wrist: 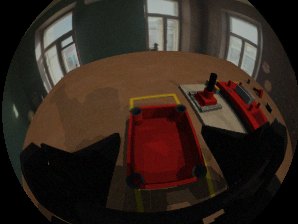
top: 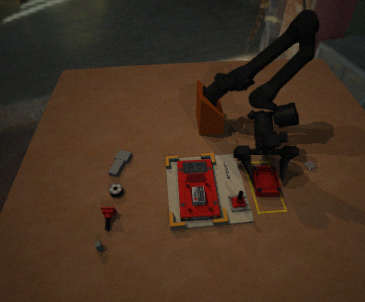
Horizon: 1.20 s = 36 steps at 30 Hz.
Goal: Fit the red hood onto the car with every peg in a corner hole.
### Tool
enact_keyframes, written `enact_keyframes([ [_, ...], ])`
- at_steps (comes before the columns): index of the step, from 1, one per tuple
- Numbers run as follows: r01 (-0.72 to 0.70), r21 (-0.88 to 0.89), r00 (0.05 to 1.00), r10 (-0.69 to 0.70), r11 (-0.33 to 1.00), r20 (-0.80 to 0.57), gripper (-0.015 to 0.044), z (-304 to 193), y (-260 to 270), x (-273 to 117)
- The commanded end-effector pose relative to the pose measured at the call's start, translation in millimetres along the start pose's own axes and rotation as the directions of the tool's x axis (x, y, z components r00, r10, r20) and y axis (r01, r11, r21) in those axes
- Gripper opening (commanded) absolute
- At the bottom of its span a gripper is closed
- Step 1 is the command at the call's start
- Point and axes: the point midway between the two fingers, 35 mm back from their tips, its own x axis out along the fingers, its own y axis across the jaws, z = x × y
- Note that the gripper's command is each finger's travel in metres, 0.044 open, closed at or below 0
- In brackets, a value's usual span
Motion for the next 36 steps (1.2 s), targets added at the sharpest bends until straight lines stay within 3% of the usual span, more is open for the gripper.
enact_keyframes([
  [1,0.0,0.004,1.0,0.0,1.0,0.004,0.044,-1.6,0.3,1.1],
  [15,0.0,0.004,1.0,0.0,1.0,0.004,0.044,-7.9,-0.1,4.2],
  [19,0.0,0.0,1.0,0.0,1.0,0.0,0.0335,-6.6,-0.3,3.4],
  [28,0.0,0.0,1.0,0.0,1.0,0.0,0.0275,-6.6,-0.3,3.4],
  [36,0.001,0.0,1.0,-0.001,1.0,0.0,0.0065,1.3,0.7,1.2],
])
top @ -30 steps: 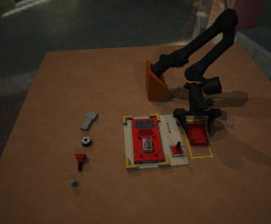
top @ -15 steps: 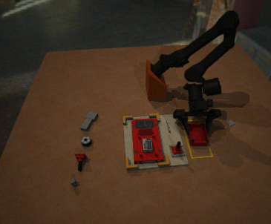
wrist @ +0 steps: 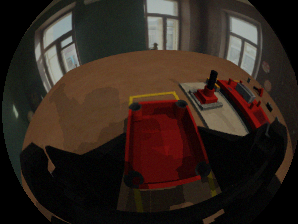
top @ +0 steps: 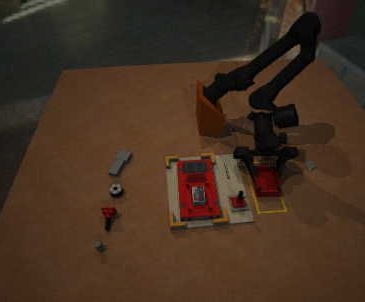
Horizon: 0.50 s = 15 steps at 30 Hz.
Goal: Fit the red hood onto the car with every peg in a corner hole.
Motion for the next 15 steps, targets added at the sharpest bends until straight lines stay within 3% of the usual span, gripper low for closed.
enact_keyframes([
  [1,-0.001,-0.002,1.0,0.001,1.0,0.001,0.0039,6,1,-1],
  [3,-0.001,-0.002,1.0,0.001,1.0,0.001,0.0,9,1,-2],
  [15,-0.001,-0.002,1.0,0.001,1.0,0.001,0.0,26,3,-10],
])
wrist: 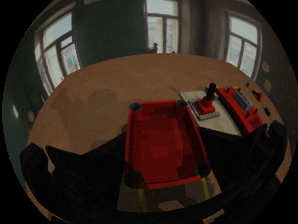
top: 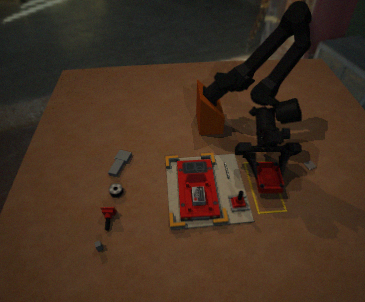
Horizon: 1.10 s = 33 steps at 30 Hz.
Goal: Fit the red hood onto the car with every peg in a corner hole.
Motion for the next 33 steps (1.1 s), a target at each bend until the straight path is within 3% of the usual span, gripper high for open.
enact_keyframes([
  [1,-0.001,-0.003,1.0,0.001,1.0,0.0,0.0,7,0,-3],
  [33,-0.004,-0.022,1.0,0.004,1.0,0.004,0.0,40,-1,-27],
])
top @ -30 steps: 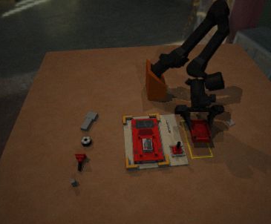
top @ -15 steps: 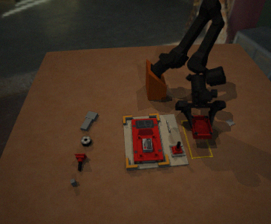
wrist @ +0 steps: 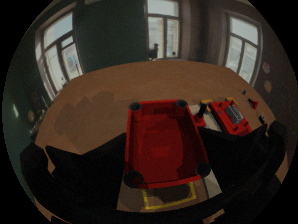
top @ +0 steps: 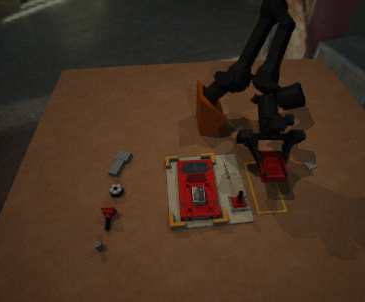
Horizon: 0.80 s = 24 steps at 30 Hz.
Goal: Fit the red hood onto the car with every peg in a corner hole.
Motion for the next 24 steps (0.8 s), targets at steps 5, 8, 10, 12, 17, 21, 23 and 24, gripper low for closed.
enact_keyframes([
  [5,-0.001,-0.099,1.0,0.0,0.995,-0.002,0.0,0.0,-0.1,-0.1],
  [8,-0.001,-0.167,1.0,0.0,0.986,-0.002,0.0,-0.3,-0.1,0.2],
  [10,-0.001,-0.213,1.0,0.0,0.977,-0.002,0.0,-0.4,-0.1,0.3],
  [12,-0.001,-0.259,1.0,0.0,0.966,-0.002,0.0,-0.5,-0.1,0.4],
  [17,-0.001,-0.37,1.0,0.0,0.929,-0.002,0.0,-0.7,-0.1,0.5],
  [21,-0.001,-0.456,1.0,0.0,0.89,-0.002,0.0,-0.8,-0.1,0.6],
  [23,-0.001,-0.497,1.0,0.0,0.868,-0.002,0.0,-0.8,0.0,0.6],
  [24,-0.001,-0.517,1.0,0.0,0.856,-0.002,0.0,-0.8,0.0,0.6],
])
